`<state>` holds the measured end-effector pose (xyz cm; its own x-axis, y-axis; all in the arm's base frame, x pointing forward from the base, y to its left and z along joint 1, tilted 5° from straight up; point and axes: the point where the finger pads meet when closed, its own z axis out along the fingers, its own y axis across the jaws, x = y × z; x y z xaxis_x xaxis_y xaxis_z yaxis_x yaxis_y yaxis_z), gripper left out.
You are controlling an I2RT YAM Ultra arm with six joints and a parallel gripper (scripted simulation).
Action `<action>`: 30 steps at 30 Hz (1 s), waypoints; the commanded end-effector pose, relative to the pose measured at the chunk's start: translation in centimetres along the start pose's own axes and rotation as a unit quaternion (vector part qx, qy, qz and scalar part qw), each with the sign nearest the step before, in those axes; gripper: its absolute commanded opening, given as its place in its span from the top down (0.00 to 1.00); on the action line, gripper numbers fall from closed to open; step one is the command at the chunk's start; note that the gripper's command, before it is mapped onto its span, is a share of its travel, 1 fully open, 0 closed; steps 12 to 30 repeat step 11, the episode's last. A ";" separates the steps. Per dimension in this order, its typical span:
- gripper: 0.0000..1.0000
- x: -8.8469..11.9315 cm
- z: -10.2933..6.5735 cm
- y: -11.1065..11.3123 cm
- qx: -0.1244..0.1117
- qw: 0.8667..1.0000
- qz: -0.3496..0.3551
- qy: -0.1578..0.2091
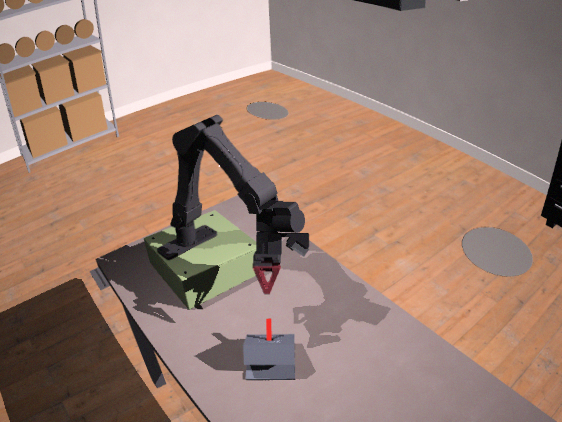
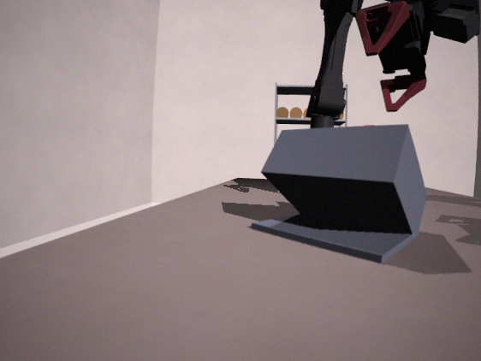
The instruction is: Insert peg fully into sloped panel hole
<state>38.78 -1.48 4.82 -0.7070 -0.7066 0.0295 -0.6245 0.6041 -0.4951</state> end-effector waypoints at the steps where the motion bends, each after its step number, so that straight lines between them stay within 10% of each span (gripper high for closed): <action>1: 0.00 -0.7 -1.5 -1.5 0.018 1.000 0.018 -0.013; 30: 0.00 -0.7 -1.5 -1.6 0.019 1.000 0.019 -0.014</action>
